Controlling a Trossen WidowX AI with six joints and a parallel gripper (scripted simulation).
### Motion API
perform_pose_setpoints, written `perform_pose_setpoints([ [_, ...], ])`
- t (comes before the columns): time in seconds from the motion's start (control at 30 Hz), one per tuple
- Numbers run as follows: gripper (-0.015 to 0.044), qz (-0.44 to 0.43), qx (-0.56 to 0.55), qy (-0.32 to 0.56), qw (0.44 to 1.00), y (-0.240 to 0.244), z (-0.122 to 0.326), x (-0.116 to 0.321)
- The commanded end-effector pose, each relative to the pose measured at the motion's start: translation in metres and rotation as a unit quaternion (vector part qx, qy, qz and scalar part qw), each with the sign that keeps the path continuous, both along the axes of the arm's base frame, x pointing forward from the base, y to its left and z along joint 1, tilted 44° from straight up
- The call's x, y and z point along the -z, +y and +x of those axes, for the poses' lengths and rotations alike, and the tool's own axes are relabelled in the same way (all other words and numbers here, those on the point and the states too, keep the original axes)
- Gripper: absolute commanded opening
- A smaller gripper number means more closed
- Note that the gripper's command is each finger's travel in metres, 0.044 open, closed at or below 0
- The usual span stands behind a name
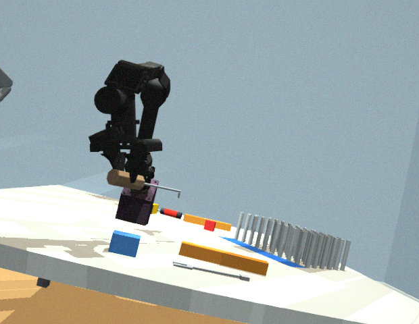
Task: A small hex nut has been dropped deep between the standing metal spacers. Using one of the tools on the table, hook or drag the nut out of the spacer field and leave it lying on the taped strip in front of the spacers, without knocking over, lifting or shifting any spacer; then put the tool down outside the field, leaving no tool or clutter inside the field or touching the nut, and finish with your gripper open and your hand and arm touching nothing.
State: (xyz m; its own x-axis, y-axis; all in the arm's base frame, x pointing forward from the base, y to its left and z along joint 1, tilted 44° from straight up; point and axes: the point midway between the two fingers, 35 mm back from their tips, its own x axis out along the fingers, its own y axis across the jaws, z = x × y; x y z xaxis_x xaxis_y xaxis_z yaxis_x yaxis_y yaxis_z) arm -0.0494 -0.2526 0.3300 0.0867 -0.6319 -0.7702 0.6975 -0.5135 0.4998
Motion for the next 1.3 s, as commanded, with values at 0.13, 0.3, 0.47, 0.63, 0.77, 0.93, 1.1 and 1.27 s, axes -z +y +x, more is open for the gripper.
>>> perform_pose_setpoints([
  [0.13, 0.0000, 0.004, 0.001, -0.003, 1.000, -0.008, -0.002, 0.008],
  [0.3, 0.0000, 0.004, 0.001, -0.003, 1.000, -0.012, -0.004, 0.011],
  [0.47, 0.0000, 0.004, 0.001, -0.003, 1.000, -0.015, -0.005, 0.015],
  [0.63, 0.0000, 0.004, 0.001, -0.003, 1.000, -0.019, -0.006, 0.018],
  [0.77, 0.0000, 0.003, 0.001, -0.003, 1.000, -0.022, -0.007, 0.021],
  [0.93, 0.0000, 0.003, 0.001, -0.003, 1.000, -0.026, -0.008, 0.024],
  [1.1, 0.0000, 0.003, 0.001, -0.003, 1.000, -0.029, -0.009, 0.028],
  [1.27, 0.0000, 0.003, 0.001, -0.003, 1.000, -0.033, -0.010, 0.032],
])
